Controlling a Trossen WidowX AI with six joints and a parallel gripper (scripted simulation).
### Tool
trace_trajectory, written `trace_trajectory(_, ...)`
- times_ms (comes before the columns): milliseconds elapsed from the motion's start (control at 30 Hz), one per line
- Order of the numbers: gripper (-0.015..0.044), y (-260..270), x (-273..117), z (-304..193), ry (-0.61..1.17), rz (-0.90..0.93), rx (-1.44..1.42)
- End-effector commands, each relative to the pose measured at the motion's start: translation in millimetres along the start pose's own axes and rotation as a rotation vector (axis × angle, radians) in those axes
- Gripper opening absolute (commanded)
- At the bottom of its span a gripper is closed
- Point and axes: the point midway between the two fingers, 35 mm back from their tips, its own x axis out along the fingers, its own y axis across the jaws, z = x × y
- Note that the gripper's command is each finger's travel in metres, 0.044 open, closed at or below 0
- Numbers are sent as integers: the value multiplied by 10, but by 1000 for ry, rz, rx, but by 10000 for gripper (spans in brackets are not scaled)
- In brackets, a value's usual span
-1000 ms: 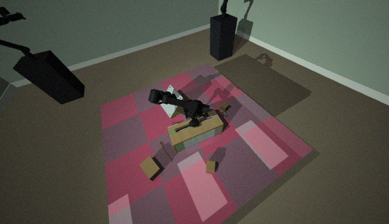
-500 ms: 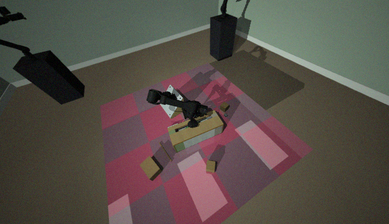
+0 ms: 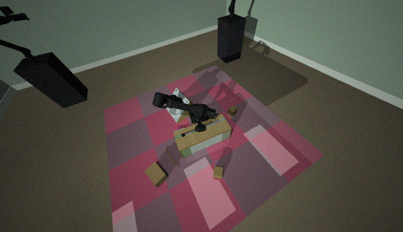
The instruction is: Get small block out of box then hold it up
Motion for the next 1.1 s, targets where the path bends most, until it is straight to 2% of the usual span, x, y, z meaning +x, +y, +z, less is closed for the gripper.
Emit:
trace_trajectory(0, 400, 4, 22, -54, 2, 1, -3)
trace_trajectory(1067, 400, 0, 129, -354, 4, 0, -4)
